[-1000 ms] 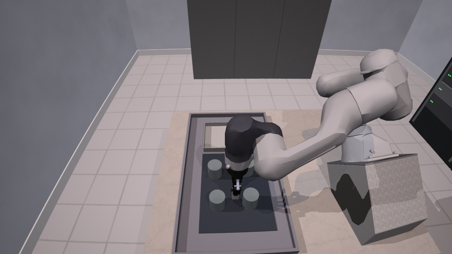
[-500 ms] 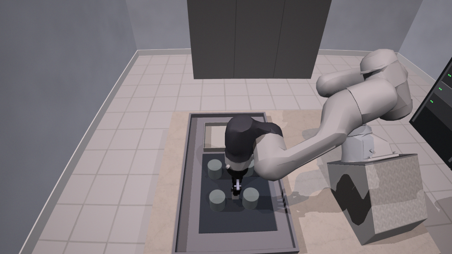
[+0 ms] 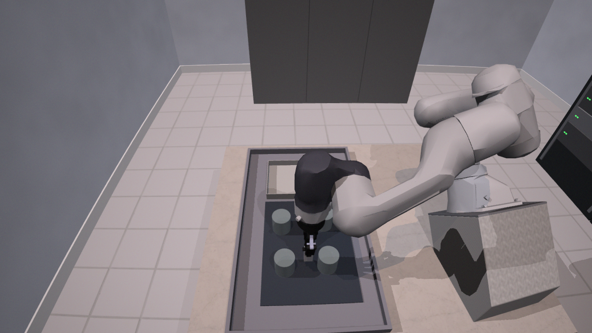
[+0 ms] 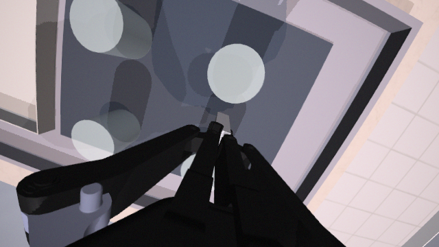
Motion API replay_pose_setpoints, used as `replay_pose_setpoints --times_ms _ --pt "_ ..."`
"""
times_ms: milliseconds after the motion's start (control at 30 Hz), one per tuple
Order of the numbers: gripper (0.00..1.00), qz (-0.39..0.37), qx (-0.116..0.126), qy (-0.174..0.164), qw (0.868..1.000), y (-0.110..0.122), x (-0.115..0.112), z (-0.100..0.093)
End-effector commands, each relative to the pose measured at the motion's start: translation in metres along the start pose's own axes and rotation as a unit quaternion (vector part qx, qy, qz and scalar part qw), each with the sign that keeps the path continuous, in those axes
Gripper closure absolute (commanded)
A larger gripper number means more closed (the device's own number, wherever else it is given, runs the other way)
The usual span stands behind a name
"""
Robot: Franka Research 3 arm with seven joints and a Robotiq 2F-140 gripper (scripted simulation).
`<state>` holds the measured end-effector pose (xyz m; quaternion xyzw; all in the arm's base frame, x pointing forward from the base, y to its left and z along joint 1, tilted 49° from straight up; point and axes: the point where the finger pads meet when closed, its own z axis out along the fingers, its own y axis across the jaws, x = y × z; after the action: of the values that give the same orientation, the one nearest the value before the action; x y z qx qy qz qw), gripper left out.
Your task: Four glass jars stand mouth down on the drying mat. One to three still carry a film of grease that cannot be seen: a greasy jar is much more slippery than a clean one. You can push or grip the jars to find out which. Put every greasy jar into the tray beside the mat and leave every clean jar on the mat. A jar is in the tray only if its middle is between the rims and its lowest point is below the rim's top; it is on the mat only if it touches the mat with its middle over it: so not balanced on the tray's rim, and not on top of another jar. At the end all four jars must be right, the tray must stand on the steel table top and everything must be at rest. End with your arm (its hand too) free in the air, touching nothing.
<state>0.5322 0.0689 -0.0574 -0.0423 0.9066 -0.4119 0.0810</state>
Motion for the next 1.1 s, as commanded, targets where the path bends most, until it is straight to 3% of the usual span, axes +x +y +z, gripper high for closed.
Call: replay_pose_setpoints --times_ms 0,200,433,500,633,1000,1067 --pt "1.0 -0.001 -0.002 -0.002 1.0 0.002 0.0 -0.001" --pt "1.0 -0.001 -0.002 -0.002 1.0 0.002 0.0 -0.001" --pt "1.0 -0.001 -0.002 -0.002 1.0 0.002 0.0 -0.055" --pt "1.0 -0.001 -0.002 -0.002 1.0 0.002 0.0 -0.055" --pt "1.0 -0.001 -0.002 -0.002 1.0 0.002 0.0 -0.077" --pt "1.0 -0.001 -0.002 -0.002 1.0 -0.089 0.003 -0.077" --pt "1.0 -0.001 -0.002 -0.002 1.0 -0.089 0.003 -0.077"
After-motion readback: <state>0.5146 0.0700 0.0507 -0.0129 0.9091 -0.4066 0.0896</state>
